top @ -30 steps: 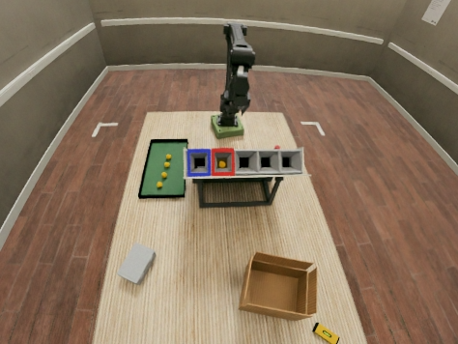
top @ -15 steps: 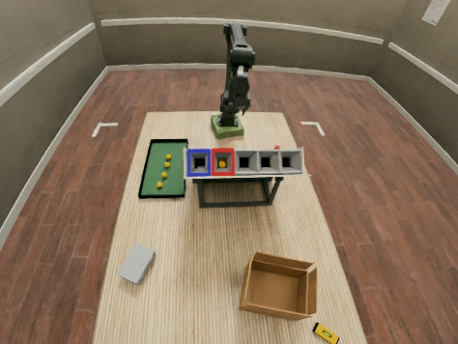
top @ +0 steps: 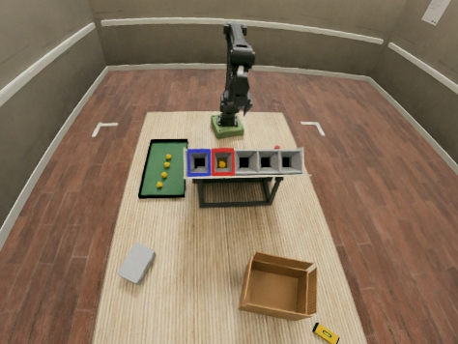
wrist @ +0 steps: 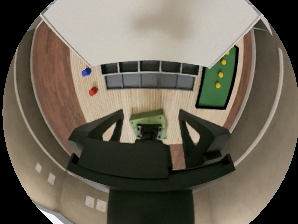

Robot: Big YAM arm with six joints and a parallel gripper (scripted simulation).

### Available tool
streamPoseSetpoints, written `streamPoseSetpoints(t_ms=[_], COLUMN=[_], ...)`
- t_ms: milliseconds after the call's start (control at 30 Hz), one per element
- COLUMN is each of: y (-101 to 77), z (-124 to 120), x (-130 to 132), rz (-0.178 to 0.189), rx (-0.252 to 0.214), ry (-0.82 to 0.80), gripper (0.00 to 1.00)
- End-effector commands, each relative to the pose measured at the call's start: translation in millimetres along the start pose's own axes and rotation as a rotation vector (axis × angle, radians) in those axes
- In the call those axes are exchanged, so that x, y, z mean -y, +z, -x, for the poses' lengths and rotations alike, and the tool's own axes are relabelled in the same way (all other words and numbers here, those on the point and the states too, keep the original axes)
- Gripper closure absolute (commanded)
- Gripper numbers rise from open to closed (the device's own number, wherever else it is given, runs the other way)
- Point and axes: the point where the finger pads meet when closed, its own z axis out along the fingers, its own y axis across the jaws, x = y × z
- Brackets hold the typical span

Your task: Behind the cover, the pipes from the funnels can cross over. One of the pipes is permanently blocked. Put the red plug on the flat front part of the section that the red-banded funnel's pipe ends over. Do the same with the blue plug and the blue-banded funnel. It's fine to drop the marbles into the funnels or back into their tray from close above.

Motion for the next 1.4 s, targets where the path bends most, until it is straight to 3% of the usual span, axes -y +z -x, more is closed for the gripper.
streamPoseSetpoints(t_ms=[0, 567, 1067, 1367], y=[-5.1, -5.1, 74.2, 83.1], z=[3, 3, -10, -12], x=[0, 0, 127, 141], rz=[0.0, 0.0, 0.0, -0.003], rx=[0.016, 0.016, 0.016, 0.011], ry=[0.001, 0.001, 0.001, 0.004], gripper=[0.2, 0.2, 0.2, 0.2])
